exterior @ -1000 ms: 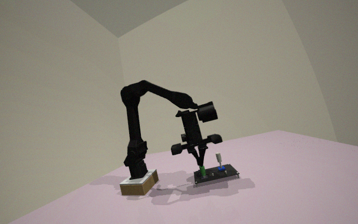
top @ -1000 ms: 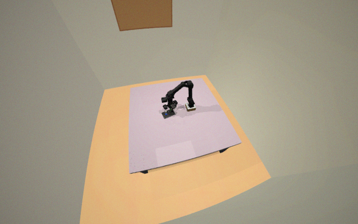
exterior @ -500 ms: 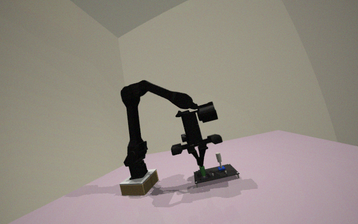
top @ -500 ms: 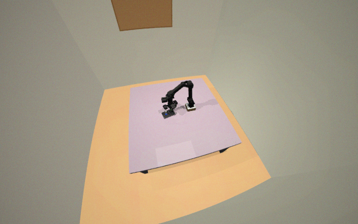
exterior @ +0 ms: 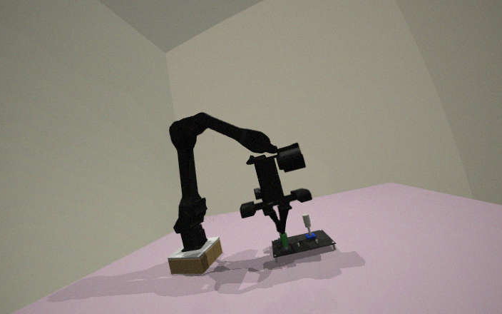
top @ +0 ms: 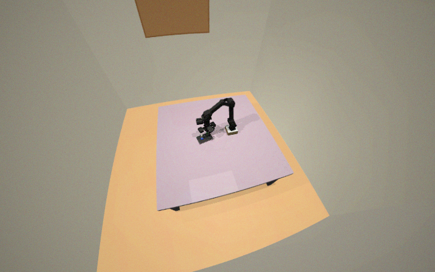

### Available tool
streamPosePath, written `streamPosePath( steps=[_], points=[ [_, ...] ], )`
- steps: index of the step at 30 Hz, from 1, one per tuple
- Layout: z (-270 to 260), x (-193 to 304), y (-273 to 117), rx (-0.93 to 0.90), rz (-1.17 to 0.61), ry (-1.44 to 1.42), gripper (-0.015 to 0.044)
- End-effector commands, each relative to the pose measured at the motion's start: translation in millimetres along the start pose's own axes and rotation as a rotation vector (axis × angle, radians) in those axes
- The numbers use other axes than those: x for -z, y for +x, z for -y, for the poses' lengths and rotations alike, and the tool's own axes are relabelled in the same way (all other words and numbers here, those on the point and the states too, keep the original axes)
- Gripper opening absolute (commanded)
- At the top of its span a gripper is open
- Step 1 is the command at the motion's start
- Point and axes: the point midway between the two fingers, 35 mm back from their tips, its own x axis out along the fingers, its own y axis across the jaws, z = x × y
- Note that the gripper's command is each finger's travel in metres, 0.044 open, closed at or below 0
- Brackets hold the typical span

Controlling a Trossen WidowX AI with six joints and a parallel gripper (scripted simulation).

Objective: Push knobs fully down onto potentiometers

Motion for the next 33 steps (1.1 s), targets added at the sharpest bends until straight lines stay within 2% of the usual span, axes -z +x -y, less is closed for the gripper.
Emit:
streamPosePath(
  steps=[1, 28, 33],
  points=[
    [2, 0, 9, -0.002, 0.001, -0.004, 0.0000],
    [3, 0, -24, -0.002, 0.001, -0.004, 0.0000],
    [2, 0, -17, -0.007, 0.001, -0.004, 0.0131]
  ],
)
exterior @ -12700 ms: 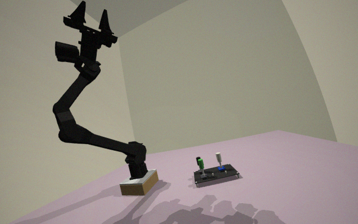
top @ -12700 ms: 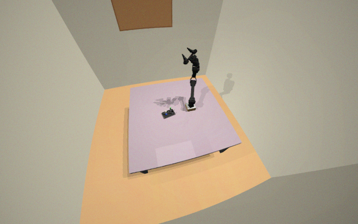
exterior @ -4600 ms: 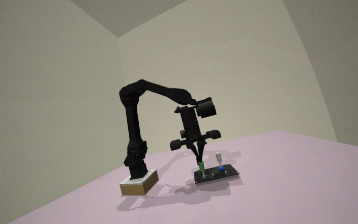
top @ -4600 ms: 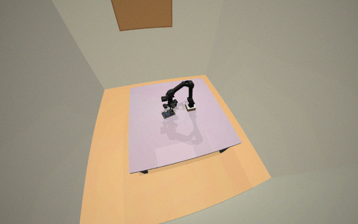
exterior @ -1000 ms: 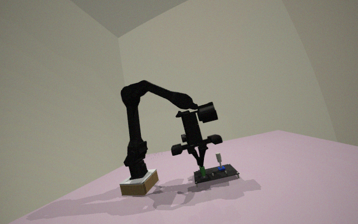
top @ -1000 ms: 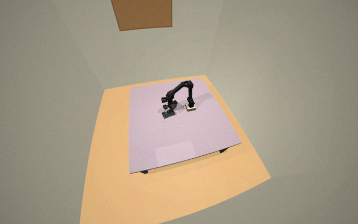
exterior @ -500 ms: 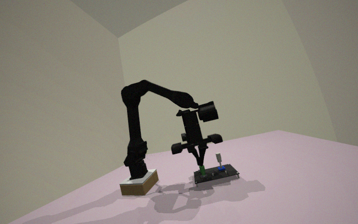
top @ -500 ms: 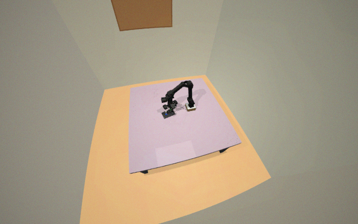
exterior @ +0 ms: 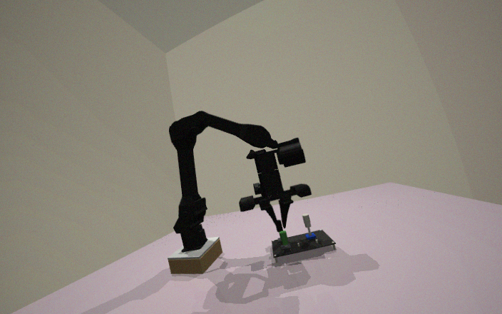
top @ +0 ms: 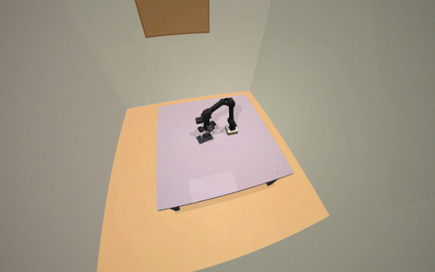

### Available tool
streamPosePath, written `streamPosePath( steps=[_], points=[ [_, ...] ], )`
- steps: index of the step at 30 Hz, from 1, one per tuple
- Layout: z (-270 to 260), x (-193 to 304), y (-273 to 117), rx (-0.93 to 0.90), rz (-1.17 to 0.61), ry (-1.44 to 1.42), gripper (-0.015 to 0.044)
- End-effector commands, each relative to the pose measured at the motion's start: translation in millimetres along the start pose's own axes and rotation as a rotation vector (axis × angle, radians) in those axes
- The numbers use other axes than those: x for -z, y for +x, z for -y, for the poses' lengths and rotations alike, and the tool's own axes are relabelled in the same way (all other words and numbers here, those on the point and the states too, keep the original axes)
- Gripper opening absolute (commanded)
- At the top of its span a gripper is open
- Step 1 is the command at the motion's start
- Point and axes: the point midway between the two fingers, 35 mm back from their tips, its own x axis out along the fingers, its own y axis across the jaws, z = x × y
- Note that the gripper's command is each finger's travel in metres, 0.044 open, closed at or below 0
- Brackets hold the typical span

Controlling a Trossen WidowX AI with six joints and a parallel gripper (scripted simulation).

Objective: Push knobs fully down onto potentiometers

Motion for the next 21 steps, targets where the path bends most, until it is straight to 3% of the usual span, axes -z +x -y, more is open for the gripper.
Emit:
streamPosePath(
  steps=[1, 3, 11, 21],
  points=[
    [0, 0, 1, 0.000, 0.000, 0.000, 0.0158],
    [0, 0, 1, 0.000, 0.000, 0.000, 0.0210],
    [13, 4, -14, 0.061, -0.030, 0.169, 0.0000],
    [18, 3, -18, 0.062, -0.017, 0.514, 0.0000]
  ],
)
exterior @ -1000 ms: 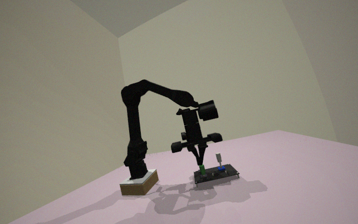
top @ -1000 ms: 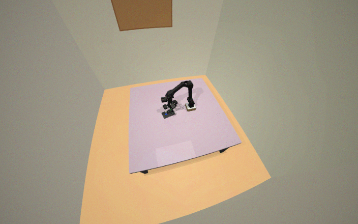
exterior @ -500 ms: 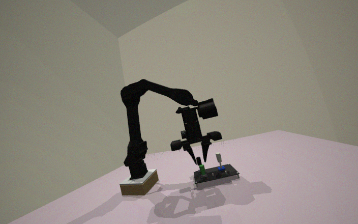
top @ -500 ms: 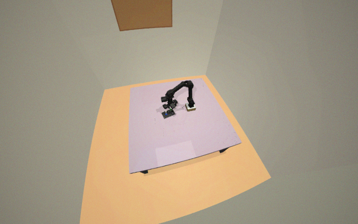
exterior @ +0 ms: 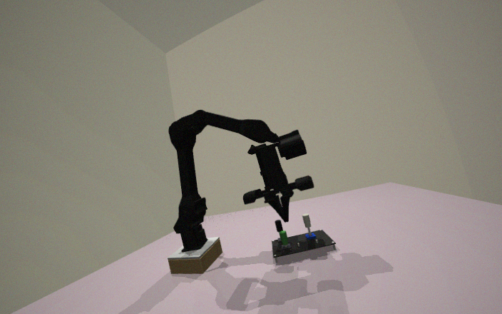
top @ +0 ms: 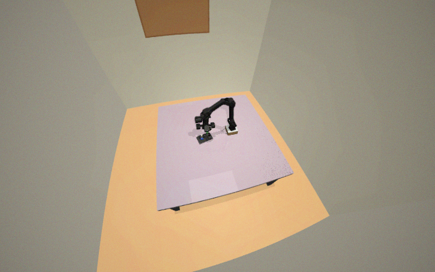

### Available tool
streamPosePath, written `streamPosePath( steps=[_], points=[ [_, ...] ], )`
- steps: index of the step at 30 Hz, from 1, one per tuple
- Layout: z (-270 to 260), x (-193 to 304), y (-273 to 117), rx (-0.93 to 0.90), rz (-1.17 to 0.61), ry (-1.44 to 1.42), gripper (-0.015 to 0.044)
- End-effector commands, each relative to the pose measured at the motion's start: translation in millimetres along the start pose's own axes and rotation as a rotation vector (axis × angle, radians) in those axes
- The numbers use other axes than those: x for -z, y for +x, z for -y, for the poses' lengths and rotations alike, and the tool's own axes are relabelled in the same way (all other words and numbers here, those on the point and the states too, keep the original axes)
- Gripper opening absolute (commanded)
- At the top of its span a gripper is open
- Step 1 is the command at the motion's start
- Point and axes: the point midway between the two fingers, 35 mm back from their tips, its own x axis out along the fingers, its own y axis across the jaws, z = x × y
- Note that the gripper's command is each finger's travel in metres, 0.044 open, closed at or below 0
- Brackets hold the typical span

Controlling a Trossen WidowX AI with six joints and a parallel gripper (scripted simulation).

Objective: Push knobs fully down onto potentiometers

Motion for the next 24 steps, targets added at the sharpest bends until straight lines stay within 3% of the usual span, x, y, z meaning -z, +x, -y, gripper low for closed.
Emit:
streamPosePath(
  steps=[1, 24],
  points=[
    [3, -1, -3, 0.001, -0.003, 0.156, 0.0000],
    [14, -9, -11, -0.009, -0.004, 0.956, 0.0000]
  ],
)
